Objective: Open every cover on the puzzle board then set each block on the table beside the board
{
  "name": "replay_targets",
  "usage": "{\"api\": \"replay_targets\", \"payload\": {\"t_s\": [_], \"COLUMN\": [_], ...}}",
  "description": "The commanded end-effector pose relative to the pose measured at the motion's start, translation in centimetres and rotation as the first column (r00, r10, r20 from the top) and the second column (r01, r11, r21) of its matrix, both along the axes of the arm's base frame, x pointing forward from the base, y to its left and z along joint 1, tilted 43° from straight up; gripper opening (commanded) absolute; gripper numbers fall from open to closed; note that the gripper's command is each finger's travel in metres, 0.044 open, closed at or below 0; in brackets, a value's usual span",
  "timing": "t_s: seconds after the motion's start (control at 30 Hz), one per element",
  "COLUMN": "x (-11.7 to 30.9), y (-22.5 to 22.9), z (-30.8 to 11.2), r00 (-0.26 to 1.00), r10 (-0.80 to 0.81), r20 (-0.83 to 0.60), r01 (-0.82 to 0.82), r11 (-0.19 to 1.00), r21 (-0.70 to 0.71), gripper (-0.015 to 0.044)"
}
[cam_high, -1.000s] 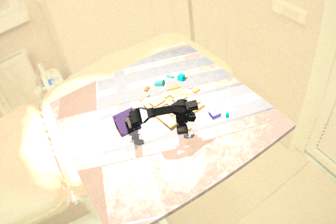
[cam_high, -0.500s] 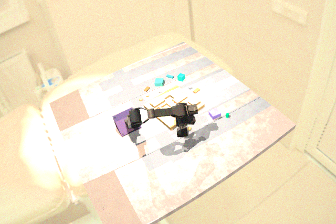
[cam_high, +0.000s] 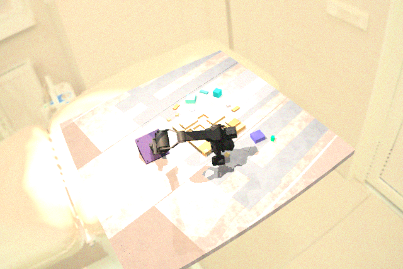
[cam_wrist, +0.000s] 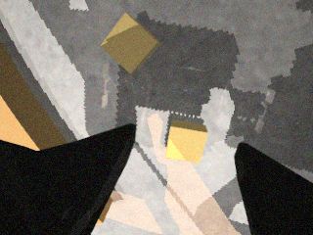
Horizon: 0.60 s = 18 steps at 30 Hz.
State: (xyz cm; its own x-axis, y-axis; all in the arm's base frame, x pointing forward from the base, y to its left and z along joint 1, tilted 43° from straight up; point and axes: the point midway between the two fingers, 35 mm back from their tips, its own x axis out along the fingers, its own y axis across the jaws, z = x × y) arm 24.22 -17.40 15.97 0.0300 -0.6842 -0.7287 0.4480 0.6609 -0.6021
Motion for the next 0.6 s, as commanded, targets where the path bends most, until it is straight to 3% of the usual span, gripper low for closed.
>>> {"api": "replay_targets", "payload": {"t_s": [0.0, 0.07, 0.57], "x": [0.0, 0.0, 0.1], "y": [0.0, 0.2, 3.5], "z": [0.0, 0.2, 3.4], "r00": [1.0, 1.0, 1.0], "r10": [0.0, 0.0, 0.002], "r20": [0.001, 0.001, -0.002], "r01": [0.0, 0.0, -0.002], "r11": [1.0, 1.0, 1.0], "r21": [0.0, 0.0, 0.008], "gripper": [0.0395, 0.044, 0.044]}}
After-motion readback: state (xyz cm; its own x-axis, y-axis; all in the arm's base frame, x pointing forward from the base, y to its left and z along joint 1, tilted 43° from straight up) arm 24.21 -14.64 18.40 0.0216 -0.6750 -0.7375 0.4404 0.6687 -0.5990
